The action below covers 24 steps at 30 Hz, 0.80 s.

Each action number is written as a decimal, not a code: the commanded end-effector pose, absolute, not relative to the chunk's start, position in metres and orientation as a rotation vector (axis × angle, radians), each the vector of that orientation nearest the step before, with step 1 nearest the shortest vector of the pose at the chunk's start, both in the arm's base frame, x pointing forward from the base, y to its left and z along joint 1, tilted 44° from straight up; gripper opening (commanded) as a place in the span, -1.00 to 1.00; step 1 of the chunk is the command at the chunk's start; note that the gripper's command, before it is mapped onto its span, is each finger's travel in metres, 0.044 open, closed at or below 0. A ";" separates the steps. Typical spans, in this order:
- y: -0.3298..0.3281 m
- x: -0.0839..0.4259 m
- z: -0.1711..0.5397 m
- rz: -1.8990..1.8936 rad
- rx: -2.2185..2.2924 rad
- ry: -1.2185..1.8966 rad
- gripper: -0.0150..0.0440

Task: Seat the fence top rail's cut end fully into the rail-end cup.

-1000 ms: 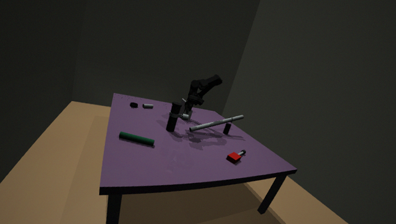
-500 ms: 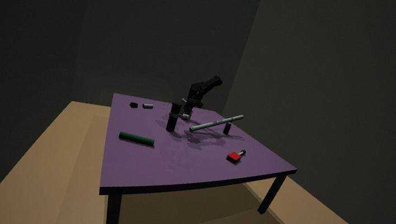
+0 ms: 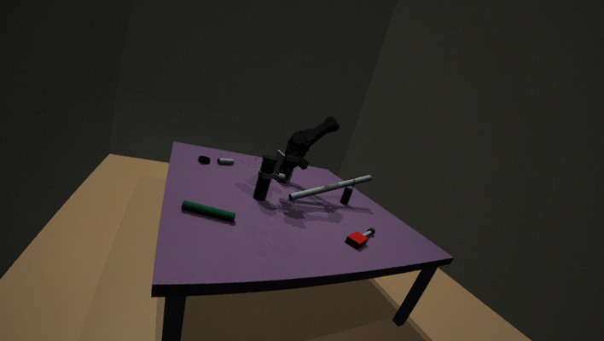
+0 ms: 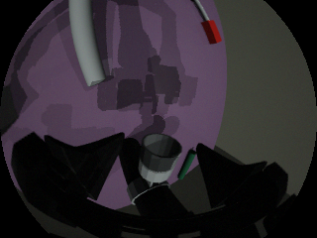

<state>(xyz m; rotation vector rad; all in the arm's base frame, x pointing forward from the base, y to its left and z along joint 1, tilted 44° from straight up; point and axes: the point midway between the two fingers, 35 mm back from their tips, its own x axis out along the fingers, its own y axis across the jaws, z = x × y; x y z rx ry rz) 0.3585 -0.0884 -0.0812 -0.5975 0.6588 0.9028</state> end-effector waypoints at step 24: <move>-0.076 0.364 -0.098 0.907 -0.588 0.665 -0.07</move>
